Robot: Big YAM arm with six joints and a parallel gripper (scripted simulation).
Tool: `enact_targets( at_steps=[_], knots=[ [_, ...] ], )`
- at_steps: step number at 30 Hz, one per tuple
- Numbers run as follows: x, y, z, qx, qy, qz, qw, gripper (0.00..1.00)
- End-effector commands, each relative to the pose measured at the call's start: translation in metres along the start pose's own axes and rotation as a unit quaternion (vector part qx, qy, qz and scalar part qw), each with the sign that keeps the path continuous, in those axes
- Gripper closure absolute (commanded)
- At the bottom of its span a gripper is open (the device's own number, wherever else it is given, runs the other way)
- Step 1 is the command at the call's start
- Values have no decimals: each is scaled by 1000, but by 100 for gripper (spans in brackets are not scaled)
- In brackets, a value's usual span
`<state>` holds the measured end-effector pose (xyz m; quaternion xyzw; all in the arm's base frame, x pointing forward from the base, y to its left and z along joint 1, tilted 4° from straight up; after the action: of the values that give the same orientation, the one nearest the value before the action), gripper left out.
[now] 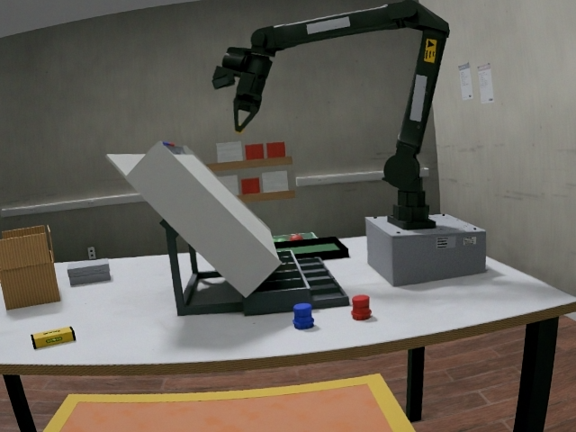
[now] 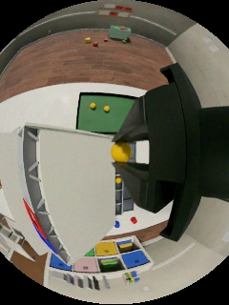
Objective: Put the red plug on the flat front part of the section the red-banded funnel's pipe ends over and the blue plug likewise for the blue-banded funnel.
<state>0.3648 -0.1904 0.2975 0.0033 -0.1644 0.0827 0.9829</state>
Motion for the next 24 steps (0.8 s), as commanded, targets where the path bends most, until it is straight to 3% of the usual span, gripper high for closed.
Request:
enact_targets(
  at_steps=[1,15,24],
  knots=[
    [27,-5,28,-19,-28,10,999,100],
    [38,-8,39,-19,-28,10,999,100],
    [106,-26,-1,-18,-26,9,999,100]
  ],
)
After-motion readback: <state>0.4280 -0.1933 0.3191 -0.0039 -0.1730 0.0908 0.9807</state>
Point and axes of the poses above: the point where the finger pads meet when closed, its own z axis back along the fingers, its own y axis across the jaws, x = y × z, the point moved 7 cm from there along z, back along the fingers, and after that the axes turned 15 degrees about z, right-handed, at the moved point
